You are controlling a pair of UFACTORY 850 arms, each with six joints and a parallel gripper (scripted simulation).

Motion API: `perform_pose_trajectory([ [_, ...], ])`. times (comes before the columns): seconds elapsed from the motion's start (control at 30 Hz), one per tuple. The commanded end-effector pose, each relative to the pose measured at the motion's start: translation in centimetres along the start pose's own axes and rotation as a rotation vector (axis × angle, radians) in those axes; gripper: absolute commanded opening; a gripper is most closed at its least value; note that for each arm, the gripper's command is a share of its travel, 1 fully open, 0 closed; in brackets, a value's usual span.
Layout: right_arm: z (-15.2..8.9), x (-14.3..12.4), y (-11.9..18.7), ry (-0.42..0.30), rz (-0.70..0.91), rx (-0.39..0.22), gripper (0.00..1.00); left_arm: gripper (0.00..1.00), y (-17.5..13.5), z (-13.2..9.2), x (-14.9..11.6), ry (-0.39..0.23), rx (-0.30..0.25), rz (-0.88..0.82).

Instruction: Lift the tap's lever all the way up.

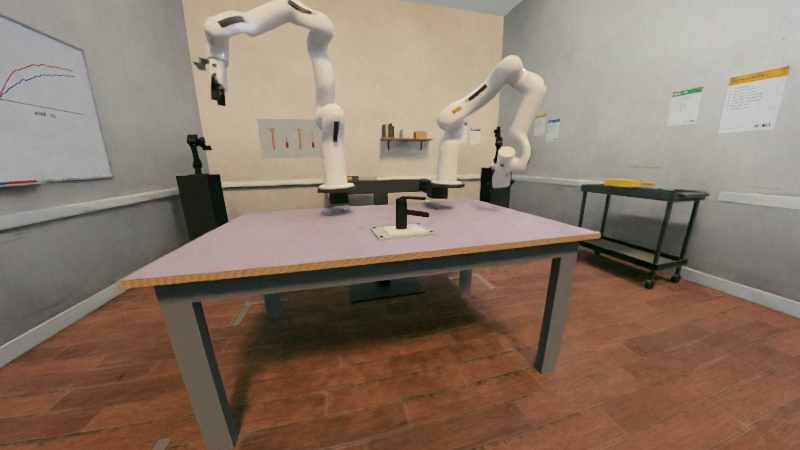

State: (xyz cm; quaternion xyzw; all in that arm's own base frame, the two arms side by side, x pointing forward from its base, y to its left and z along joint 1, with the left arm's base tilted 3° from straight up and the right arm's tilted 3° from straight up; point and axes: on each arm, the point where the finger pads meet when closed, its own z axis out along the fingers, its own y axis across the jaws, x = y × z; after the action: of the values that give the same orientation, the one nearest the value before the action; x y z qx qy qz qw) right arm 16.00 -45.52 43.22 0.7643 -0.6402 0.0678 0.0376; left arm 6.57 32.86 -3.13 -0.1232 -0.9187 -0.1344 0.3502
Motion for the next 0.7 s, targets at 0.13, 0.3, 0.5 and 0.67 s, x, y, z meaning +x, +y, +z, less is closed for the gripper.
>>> perform_pose_trajectory([
  [0.13,-3.9,-3.7,8.1,-0.047,0.066,-0.024,1.00,1.00,0.0,0.0,0.0,0.000,-0.001,-0.001],
  [0.3,-5.1,-5.5,10.5,-0.072,0.100,-0.034,1.00,1.00,0.0,0.0,0.0,0.000,-0.001,-0.001],
  [0.5,-6.2,-7.1,12.2,-0.093,0.129,-0.040,1.00,1.00,0.0,0.0,0.0,0.000,-0.001,-0.001],
  [0.67,-6.5,-7.7,12.8,-0.100,0.138,-0.042,1.00,1.00,0.0,0.0,0.0,0.000,-0.001,-0.001],
])
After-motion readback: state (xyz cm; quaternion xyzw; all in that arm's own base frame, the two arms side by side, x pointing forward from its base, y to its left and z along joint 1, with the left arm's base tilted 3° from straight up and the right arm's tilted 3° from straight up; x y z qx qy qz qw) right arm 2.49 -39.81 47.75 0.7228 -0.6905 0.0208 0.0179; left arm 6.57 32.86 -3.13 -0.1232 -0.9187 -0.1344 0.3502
